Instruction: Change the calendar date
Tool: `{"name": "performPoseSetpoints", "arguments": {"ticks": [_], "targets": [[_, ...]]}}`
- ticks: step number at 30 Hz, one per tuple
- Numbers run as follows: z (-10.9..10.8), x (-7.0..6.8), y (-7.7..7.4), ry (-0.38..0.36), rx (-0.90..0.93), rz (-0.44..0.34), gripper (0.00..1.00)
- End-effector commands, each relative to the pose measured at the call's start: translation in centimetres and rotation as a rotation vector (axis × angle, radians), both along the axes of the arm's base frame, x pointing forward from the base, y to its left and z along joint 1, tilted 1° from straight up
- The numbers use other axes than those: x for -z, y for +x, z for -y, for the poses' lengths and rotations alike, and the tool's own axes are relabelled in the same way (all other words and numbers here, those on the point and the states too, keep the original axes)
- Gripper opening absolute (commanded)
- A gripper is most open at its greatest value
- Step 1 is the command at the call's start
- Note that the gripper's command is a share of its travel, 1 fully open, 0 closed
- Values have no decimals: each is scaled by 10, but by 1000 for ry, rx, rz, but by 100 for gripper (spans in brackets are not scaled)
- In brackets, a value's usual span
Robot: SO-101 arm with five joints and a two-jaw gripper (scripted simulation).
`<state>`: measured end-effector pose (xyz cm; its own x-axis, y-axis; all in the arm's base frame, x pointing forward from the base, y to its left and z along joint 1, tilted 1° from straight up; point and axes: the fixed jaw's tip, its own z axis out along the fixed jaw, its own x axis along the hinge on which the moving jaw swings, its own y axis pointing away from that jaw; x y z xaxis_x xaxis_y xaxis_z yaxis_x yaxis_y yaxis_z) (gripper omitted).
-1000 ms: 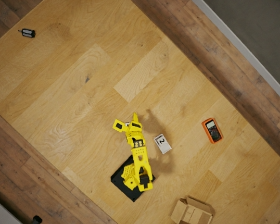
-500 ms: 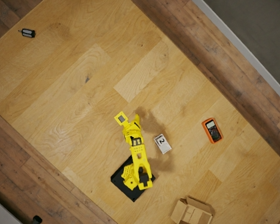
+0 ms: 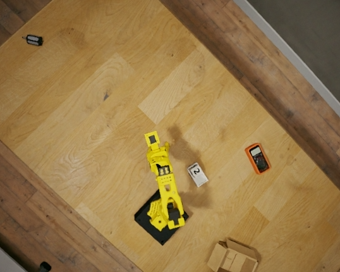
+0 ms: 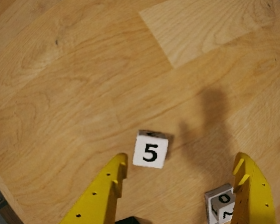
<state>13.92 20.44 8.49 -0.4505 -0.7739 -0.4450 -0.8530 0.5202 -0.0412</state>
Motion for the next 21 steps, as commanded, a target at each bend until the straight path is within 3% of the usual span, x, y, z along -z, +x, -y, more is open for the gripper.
{"name": "performPoseSetpoints", "arguments": {"ticks": [1, 21], "targets": [[-6, 0, 0, 32, 74, -33, 35], [-8, 0, 0, 62, 170, -75, 35]]}}
